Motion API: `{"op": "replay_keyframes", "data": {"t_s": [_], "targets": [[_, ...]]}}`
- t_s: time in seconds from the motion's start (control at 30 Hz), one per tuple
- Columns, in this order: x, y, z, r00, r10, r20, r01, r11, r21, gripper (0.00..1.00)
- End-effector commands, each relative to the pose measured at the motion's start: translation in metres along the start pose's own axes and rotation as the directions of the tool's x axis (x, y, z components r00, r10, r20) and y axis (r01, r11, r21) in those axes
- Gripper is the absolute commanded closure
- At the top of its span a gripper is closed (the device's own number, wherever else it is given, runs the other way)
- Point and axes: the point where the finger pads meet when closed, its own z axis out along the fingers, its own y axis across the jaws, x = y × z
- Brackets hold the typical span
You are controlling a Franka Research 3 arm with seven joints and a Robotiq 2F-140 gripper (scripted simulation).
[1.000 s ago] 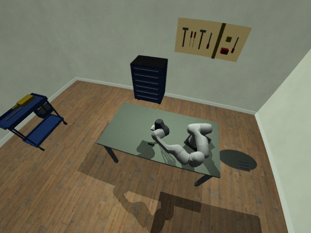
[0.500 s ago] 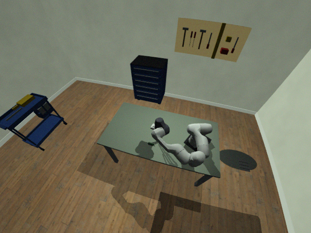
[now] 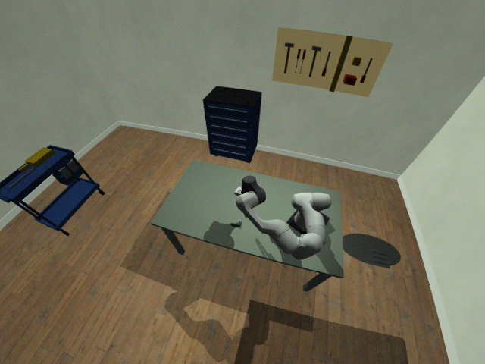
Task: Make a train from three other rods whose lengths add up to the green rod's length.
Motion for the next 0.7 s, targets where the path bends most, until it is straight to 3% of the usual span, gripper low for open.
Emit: {"op": "replay_keyframes", "data": {"t_s": [0.0,0.3,0.4,0.67], "targets": [[-0.003,0.005,-0.002,1.0,-0.005,0.011,0.005,1.0,-0.015,0.97],[-0.002,0.005,-0.002,1.0,-0.02,0.011,0.02,1.0,-0.015,0.97],[0.01,0.005,-0.003,0.984,-0.177,0.016,0.177,0.984,-0.01,0.97],[0.018,0.006,-0.003,0.958,-0.287,0.018,0.288,0.958,-0.007,0.97]]}}
